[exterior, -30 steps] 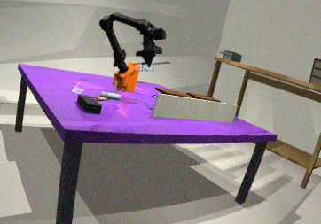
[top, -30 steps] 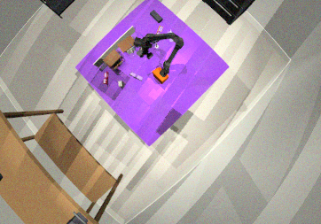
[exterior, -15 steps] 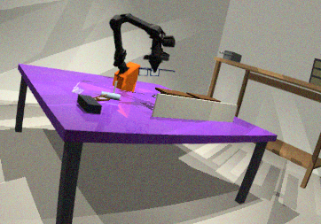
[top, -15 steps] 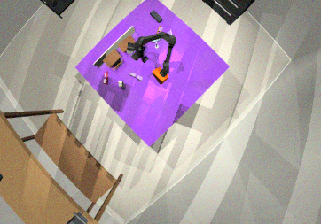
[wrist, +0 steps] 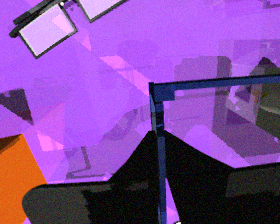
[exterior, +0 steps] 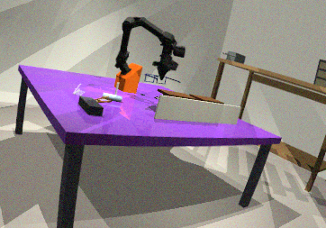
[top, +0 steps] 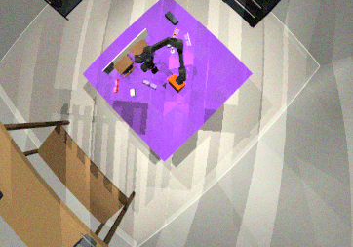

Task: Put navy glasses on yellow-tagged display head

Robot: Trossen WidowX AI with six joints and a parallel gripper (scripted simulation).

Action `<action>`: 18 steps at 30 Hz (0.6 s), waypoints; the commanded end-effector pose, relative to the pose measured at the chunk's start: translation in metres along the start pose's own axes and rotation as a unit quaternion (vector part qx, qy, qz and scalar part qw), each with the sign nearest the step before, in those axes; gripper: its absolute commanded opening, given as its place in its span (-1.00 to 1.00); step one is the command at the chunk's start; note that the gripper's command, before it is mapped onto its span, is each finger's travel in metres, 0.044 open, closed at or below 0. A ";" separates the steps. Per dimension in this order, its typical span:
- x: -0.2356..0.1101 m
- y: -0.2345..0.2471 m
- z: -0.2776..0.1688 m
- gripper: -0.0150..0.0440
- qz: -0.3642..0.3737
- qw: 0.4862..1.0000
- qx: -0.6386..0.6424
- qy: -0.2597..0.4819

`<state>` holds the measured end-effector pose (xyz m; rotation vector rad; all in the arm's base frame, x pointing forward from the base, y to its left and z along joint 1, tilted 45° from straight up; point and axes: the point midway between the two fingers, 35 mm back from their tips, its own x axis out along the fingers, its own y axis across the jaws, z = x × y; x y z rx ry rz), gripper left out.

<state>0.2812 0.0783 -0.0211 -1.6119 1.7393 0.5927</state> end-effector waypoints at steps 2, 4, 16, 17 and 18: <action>0.012 0.005 0.016 -0.49 0.013 1.000 0.014 0.015; 0.013 0.006 0.018 -0.49 0.014 1.000 0.015 0.018; 0.025 0.007 0.016 -0.49 0.014 0.999 0.015 0.024; 0.027 0.007 0.016 -0.49 0.014 0.999 0.015 0.024; 0.028 0.007 0.016 -0.49 0.014 0.999 0.015 0.024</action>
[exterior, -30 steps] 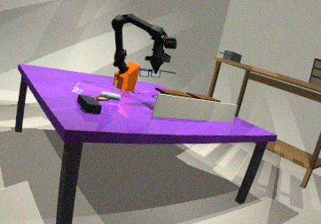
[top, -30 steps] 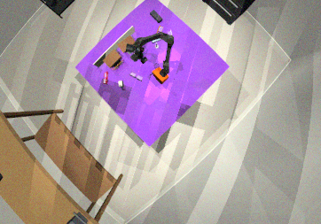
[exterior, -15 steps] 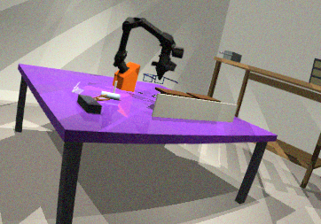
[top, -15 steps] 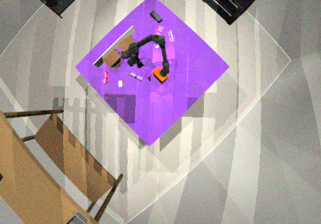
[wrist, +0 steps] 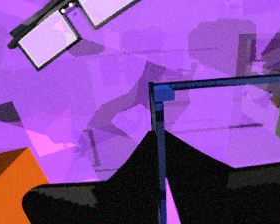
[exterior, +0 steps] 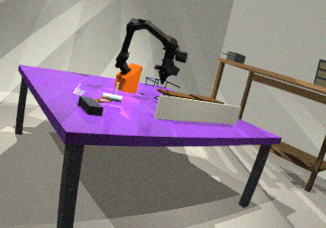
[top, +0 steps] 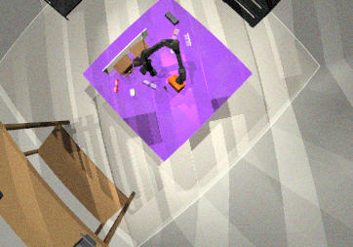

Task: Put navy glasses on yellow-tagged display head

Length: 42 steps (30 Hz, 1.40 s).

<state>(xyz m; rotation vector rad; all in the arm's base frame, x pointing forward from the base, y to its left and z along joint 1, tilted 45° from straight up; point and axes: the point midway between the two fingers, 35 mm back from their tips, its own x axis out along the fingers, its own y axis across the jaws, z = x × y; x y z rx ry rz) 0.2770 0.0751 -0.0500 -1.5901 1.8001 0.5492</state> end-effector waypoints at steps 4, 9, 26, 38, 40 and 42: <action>0.009 -0.001 0.000 -0.49 -0.002 1.000 0.001 0.002; 0.014 -0.001 0.001 -0.49 -0.002 1.000 0.001 0.003; 0.033 -0.001 0.002 -0.49 -0.002 1.000 0.001 0.003; 0.043 -0.001 0.001 -0.49 -0.002 1.000 0.001 0.003; 0.043 -0.002 0.001 -0.49 -0.002 1.000 0.001 0.003; 0.043 -0.004 0.001 -0.49 -0.002 1.000 0.001 0.003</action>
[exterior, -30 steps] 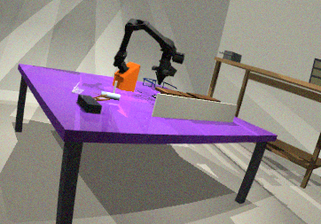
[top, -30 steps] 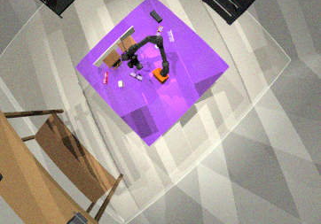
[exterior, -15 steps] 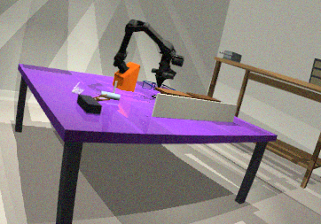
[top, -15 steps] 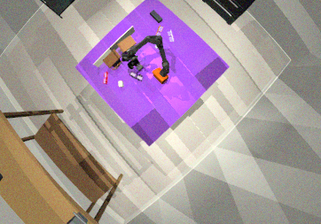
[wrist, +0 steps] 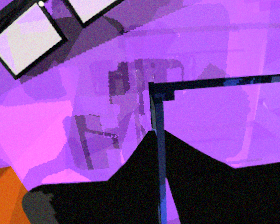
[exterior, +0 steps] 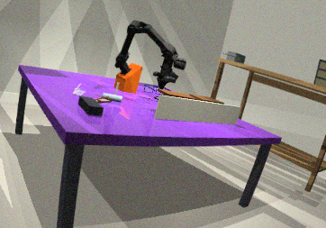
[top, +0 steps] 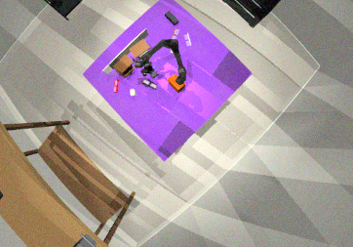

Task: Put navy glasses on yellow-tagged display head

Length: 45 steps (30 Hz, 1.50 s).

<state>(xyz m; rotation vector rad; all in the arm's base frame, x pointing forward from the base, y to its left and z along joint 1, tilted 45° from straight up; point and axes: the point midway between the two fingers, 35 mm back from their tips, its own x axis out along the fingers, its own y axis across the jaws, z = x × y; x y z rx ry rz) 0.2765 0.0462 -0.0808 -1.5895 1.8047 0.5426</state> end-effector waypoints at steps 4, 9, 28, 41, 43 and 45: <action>0.001 -0.009 0.000 -0.49 -0.003 1.000 -0.001 0.001; 0.001 -0.016 0.000 -0.49 -0.003 1.000 0.000 0.001; 0.001 -0.044 -0.001 -0.49 -0.003 1.000 0.000 0.001; 0.001 -0.063 -0.001 -0.49 -0.004 1.000 0.000 0.001; 0.001 -0.065 -0.001 -0.49 -0.004 1.000 0.000 0.001; 0.001 -0.068 -0.001 -0.49 -0.004 1.000 0.000 0.001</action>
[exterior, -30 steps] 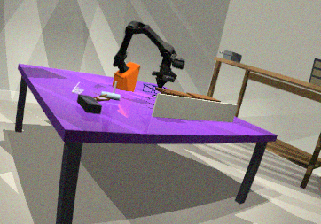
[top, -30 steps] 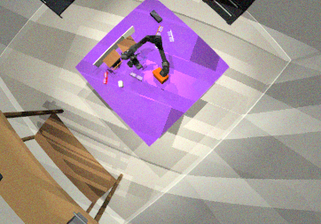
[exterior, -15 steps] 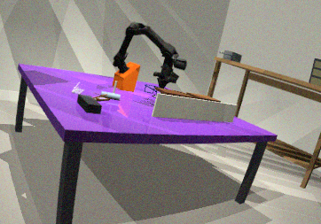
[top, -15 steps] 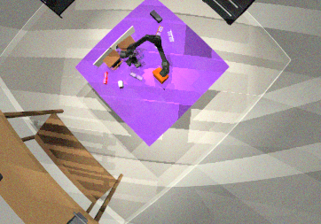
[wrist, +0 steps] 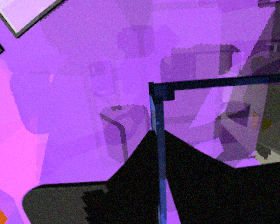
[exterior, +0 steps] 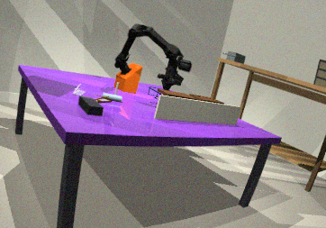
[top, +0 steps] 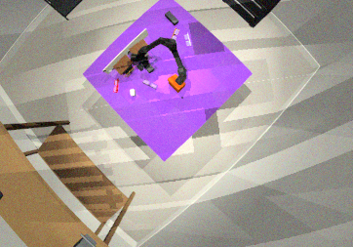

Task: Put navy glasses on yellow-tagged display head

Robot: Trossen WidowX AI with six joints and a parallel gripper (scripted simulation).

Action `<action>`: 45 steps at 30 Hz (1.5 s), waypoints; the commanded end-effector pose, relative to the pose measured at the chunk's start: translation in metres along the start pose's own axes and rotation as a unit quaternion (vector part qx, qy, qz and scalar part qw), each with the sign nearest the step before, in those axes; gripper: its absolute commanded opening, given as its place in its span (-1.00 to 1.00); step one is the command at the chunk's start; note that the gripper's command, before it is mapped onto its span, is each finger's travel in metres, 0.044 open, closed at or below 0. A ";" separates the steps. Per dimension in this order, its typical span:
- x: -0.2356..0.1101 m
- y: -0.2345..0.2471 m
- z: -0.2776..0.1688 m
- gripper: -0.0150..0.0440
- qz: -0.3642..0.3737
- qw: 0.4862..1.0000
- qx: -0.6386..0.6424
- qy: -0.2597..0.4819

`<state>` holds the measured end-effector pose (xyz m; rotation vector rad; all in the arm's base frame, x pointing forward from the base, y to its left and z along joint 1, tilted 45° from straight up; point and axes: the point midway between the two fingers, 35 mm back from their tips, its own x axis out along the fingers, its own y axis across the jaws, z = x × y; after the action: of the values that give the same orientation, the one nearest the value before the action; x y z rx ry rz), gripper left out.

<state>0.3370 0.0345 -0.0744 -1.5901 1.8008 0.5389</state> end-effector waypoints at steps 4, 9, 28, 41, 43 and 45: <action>0.000 -0.012 -0.001 -0.49 -0.002 1.000 -0.001 0.001; -0.001 -0.020 -0.001 -0.49 -0.002 1.000 -0.001 0.001; -0.002 -0.047 -0.001 -0.49 -0.003 1.000 0.000 0.002; -0.002 -0.066 -0.001 -0.49 -0.003 1.000 0.000 0.002; -0.002 -0.069 -0.001 -0.49 -0.003 1.000 0.000 0.002; -0.002 -0.072 -0.001 -0.49 -0.003 1.000 0.000 0.002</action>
<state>0.4015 0.0239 -0.0650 -1.5904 1.7992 0.5356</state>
